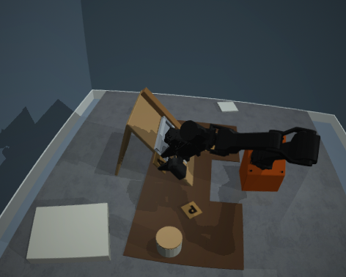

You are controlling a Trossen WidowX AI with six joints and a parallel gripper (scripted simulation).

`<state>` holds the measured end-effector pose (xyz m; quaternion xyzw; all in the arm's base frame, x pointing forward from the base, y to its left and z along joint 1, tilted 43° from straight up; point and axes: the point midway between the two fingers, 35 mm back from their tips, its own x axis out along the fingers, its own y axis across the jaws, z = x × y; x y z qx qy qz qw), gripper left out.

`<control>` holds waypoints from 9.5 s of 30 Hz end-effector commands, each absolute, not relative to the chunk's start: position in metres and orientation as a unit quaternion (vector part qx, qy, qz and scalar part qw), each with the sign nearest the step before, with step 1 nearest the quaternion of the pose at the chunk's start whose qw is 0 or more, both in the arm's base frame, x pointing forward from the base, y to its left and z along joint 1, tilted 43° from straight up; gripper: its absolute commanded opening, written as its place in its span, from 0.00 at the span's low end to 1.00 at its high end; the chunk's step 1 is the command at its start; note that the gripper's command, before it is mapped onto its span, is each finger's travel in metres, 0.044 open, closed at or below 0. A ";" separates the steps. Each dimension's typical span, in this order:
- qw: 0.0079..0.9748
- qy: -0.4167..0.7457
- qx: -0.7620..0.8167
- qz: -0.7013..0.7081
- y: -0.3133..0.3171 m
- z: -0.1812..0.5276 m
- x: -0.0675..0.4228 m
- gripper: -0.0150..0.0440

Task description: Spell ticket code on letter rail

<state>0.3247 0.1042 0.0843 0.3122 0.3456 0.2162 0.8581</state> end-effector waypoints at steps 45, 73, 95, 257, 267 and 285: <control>0.857 0.350 0.310 0.217 0.087 0.064 0.327 0.25; 0.857 0.350 0.310 0.217 0.077 0.054 0.330 0.25; 0.857 0.350 0.310 0.217 0.069 0.047 0.332 0.25; 0.858 0.349 0.307 0.216 0.005 -0.011 0.347 0.25; 0.858 0.349 0.307 0.216 0.001 -0.015 0.348 0.25; 0.859 0.349 0.307 0.216 -0.007 -0.023 0.349 0.25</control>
